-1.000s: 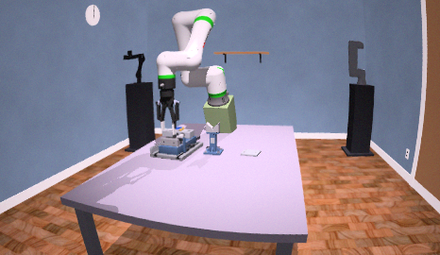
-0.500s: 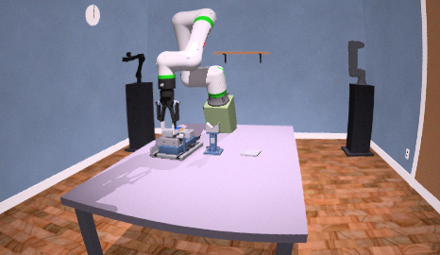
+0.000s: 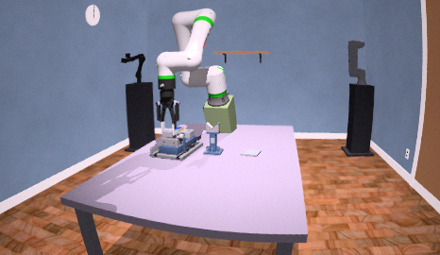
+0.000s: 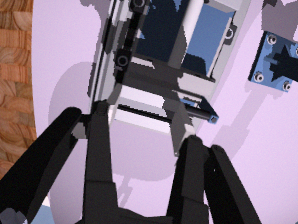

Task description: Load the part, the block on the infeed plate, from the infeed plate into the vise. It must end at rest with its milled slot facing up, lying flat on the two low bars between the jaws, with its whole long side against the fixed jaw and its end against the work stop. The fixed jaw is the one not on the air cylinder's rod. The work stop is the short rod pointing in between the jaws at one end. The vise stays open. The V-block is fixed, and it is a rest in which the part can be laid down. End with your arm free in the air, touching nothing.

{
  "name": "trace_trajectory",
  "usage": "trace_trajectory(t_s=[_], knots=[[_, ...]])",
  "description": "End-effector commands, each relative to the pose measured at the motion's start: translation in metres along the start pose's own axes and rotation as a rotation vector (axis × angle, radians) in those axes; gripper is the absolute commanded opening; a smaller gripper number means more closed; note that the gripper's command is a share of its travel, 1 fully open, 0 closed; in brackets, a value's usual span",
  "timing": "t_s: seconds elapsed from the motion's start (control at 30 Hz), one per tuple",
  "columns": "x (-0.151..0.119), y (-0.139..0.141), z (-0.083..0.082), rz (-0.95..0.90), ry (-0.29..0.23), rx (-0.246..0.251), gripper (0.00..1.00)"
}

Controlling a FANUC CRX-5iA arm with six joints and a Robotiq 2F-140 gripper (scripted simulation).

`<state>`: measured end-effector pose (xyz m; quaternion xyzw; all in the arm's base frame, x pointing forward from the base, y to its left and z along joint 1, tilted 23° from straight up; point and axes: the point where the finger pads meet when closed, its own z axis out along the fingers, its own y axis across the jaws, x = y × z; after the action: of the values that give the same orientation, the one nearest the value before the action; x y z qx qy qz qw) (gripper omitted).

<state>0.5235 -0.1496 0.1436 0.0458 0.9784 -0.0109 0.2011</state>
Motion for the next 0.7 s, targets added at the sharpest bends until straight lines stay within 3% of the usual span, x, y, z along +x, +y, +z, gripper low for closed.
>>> trace_trajectory(t_s=[0.0,0.67], knots=[[-0.0002,0.0000,0.0005,0.000,0.000,0.000,0.00],[-0.0002,-0.0001,0.0070,0.000,0.000,0.000,0.00]])
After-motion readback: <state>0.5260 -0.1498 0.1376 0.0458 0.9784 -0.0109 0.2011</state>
